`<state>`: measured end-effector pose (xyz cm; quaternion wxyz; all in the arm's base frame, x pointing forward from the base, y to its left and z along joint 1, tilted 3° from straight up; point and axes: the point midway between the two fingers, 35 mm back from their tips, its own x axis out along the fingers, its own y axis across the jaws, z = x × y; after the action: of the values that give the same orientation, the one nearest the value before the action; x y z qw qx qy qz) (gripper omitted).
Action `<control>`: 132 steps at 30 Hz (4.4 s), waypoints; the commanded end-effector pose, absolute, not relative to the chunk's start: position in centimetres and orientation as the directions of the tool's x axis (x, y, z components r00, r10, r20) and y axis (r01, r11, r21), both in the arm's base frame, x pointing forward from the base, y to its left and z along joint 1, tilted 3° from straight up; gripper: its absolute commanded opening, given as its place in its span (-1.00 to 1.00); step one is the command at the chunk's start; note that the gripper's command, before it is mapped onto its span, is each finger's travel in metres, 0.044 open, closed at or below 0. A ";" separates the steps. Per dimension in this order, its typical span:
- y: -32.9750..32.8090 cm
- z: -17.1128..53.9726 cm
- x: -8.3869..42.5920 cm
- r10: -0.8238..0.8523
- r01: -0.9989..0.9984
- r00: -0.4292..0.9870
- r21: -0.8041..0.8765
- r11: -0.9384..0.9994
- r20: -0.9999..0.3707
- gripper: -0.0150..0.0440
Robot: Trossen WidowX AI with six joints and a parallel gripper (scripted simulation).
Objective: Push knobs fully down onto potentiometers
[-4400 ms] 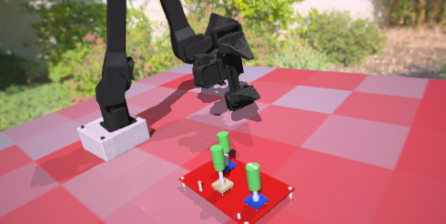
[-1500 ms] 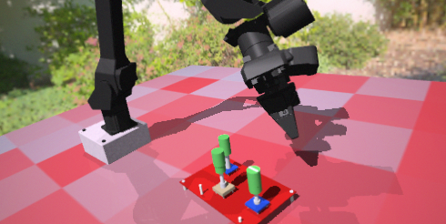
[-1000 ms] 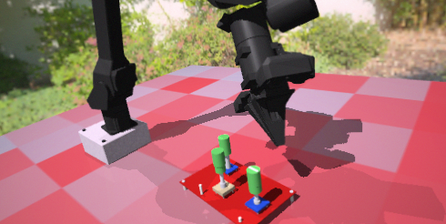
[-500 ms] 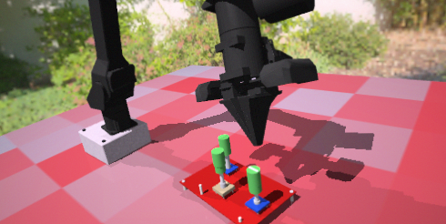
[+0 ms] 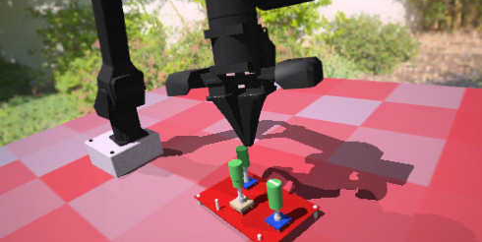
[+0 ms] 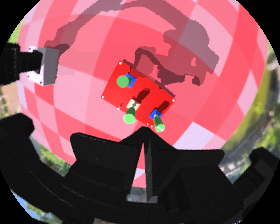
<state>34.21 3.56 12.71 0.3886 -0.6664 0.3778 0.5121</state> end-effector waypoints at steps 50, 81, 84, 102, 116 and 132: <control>2.0 10.6 32.7 -0.004 -0.763 0.086 -0.063 -0.643 -0.996 -0.49; 2.0 10.0 32.8 -0.004 -0.763 0.086 -0.063 -0.643 -0.996 -0.49; 2.0 10.0 32.8 -0.004 -0.763 0.086 -0.063 -0.643 -0.996 -0.49; 2.0 9.4 32.8 -0.004 -0.763 0.086 -0.063 -0.643 -0.996 -0.49; 2.0 8.7 32.9 -0.004 -0.763 0.086 -0.063 -0.643 -0.996 -0.49; 2.0 8.0 32.9 -0.005 -0.763 0.086 -0.063 -0.643 -0.996 -0.49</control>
<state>32.72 1.97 9.24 0.3114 -0.6716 0.2873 0.6078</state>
